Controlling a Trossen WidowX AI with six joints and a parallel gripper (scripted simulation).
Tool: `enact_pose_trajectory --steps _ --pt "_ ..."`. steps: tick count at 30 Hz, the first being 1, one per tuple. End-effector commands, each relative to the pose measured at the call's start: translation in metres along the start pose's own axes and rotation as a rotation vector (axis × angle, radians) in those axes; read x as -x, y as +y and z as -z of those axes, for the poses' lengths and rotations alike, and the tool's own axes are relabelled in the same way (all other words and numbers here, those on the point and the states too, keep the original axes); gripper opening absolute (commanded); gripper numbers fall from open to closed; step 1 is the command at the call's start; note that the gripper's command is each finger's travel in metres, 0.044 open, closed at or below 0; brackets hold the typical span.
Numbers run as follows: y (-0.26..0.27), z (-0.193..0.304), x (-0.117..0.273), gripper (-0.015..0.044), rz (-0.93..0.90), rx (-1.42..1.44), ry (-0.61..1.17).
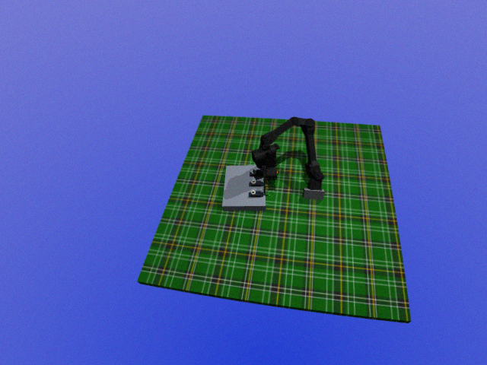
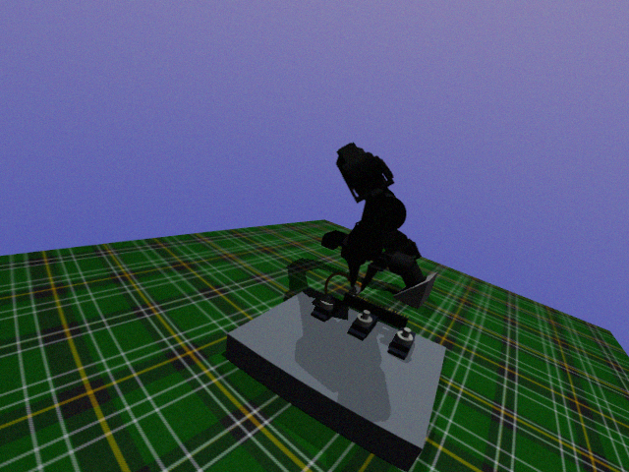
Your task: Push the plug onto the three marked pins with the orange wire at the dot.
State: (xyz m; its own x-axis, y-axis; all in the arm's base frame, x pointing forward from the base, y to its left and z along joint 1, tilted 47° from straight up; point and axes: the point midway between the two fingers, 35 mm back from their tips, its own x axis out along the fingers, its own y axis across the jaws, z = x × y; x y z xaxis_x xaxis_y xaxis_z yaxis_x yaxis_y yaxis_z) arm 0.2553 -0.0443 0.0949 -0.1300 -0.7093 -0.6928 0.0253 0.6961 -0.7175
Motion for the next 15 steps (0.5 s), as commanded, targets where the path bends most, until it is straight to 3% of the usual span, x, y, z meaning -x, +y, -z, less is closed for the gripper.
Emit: enact_pose_trajectory --steps 1,15 --pt "-0.0004 -0.0046 0.0005 0.0 0.002 0.002 -0.004" --pt "0.0012 -0.0134 0.0004 0.0 0.001 0.001 -0.005"
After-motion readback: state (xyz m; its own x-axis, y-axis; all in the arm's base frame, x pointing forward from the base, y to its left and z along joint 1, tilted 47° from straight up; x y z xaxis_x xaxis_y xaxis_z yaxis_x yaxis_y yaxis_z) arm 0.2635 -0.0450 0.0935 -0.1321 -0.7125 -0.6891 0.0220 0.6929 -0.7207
